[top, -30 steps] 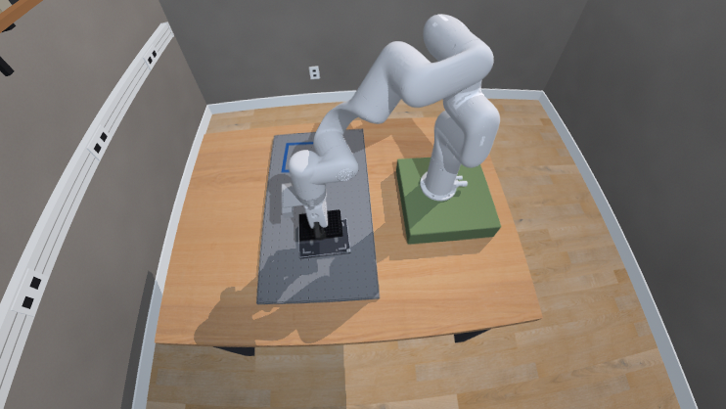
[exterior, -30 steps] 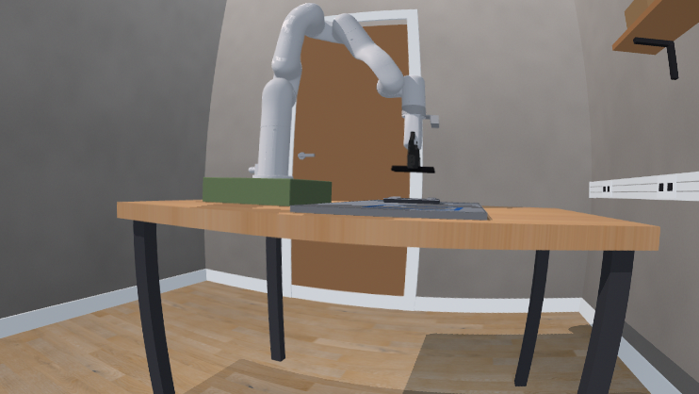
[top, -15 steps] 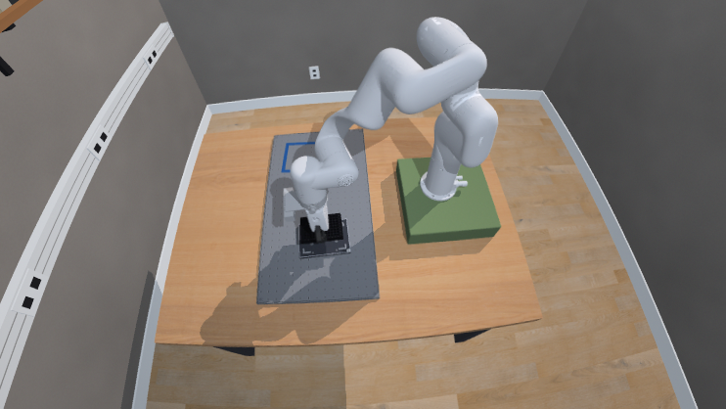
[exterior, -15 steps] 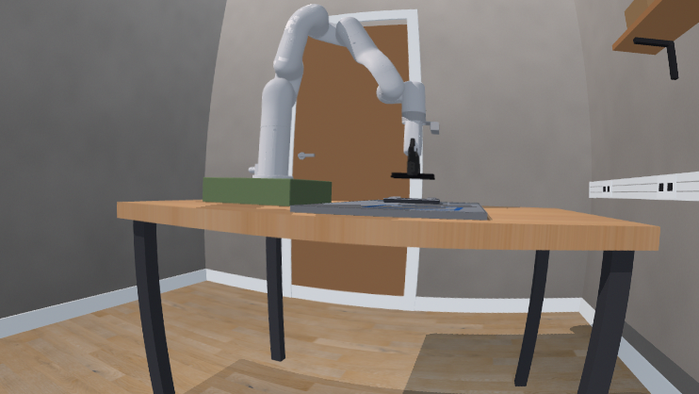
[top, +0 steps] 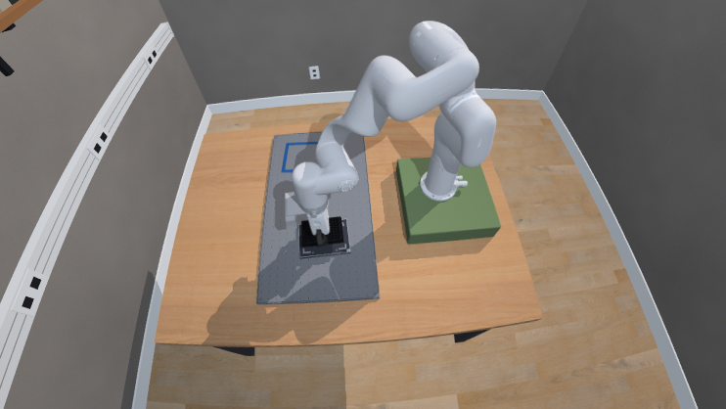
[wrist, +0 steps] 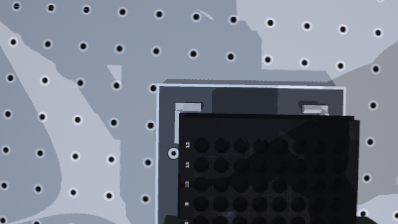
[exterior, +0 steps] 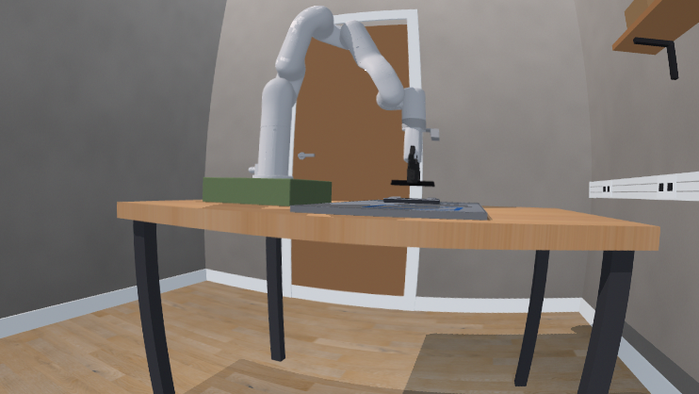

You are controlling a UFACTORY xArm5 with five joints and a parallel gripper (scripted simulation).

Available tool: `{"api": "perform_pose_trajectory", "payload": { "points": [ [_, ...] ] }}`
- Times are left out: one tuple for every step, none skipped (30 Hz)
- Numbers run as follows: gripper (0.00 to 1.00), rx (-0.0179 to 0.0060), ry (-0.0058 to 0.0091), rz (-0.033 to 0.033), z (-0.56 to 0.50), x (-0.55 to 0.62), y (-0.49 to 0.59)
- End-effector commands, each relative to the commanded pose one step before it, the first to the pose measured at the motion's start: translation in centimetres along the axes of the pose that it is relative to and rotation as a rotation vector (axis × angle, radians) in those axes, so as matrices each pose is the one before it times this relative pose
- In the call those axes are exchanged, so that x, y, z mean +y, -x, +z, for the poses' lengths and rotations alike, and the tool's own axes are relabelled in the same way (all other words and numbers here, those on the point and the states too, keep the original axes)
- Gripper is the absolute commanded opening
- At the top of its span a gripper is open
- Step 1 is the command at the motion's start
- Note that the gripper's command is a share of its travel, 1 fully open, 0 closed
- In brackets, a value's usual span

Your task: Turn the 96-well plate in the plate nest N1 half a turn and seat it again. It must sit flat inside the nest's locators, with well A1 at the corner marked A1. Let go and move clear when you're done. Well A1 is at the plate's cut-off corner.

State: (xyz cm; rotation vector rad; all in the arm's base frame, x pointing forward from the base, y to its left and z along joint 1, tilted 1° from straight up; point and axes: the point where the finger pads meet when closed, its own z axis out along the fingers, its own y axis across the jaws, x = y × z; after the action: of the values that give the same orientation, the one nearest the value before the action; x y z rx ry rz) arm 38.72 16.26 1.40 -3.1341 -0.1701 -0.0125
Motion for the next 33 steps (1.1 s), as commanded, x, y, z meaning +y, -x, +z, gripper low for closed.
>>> {"api": "perform_pose_trajectory", "payload": {
  "points": [
    [0.0, 0.00516, 0.00371, 0.0, 0.696, -0.045, -0.161],
    [0.0, 0.0, 0.0, 0.0, 0.0, 0.0, 0.0],
    [0.0, 0.0, 0.0, 0.0, 0.0, 0.0, 0.0],
    [0.0, -0.00001, 0.0, 0.0, 0.167, 0.0, -0.001],
    [0.0, -0.00001, 0.0, 0.0, 0.167, -0.001, -0.002],
    [0.0, -0.00001, 0.0, 0.0, 0.167, 0.0, -0.001],
    [0.0, -0.00001, 0.0, 0.0, 0.167, 0.0, 0.0],
    [0.0, -0.00001, 0.0, 0.0, 0.167, 0.0, 0.001],
    [0.0, -0.00001, 0.0, 0.0, 0.167, 0.001, 0.002],
    [0.0, -0.00001, 0.0, 0.0, 0.167, 0.001, 0.002],
    [0.0, -0.00001, 0.0, 0.0, 0.167, 0.0, 0.002],
    [0.0, -0.00001, 0.0, 0.0, 0.167, 0.0, 0.001],
    [0.0, -0.00001, 0.0, 0.0, 0.167, 0.0, 0.0],
    [0.0, 0.0, 0.0, 0.0, 0.134, 0.0, 0.0],
    [0.0, 0.0, 0.0, 0.0, 0.0, 0.0, 0.0],
    [0.0, 0.0, 0.0, 0.0, 0.0, 0.0, -0.001],
    [0.0, 0.0, 0.0, 0.0, 0.0, 0.0, -0.001],
    [0.0, 0.0, 0.0, 0.0, 0.0, -0.001, -0.002],
    [0.0, 0.0, 0.0, 0.0, 0.0, 0.0, 0.0],
    [0.0, 0.0, 0.0, 0.0, 0.0, 0.0, 0.0],
    [0.0, 0.0, 0.0, 0.0, 0.0, 0.0, -0.001],
    [0.0, 0.0, 0.0, 0.0, 0.0, 0.0, 0.0],
    [0.0, 0.0, 0.0, 0.0, 0.0, 0.0, 0.001],
    [0.0, 0.0, 0.0, 0.0, 0.0, 0.0, 0.001],
    [0.0, 0.0, 0.0, 0.0, 0.0, 0.0, 0.002],
    [0.0, 0.0, 0.0, 0.0, 0.0, 0.0, 0.002],
    [0.0, 0.0, 0.0, 0.0, 0.0, 0.0, 0.001],
    [0.0, 0.0, 0.0, 0.0, 0.0, 0.0, 0.001],
    [0.0, 0.0, 0.0, 0.0, 0.0, 0.0, 0.001],
    [0.0, 0.0, 0.0, 0.0, 0.0, 0.0, 0.001],
    [0.0, 0.0, 0.0, 0.0, 0.0, 0.0, 0.001],
    [0.0, 0.0, 0.0, 0.0, 0.0, 0.0, 0.001],
    [0.0, 0.0, 0.0, 0.0, 0.0, 0.0, 0.001]
  ]
}}
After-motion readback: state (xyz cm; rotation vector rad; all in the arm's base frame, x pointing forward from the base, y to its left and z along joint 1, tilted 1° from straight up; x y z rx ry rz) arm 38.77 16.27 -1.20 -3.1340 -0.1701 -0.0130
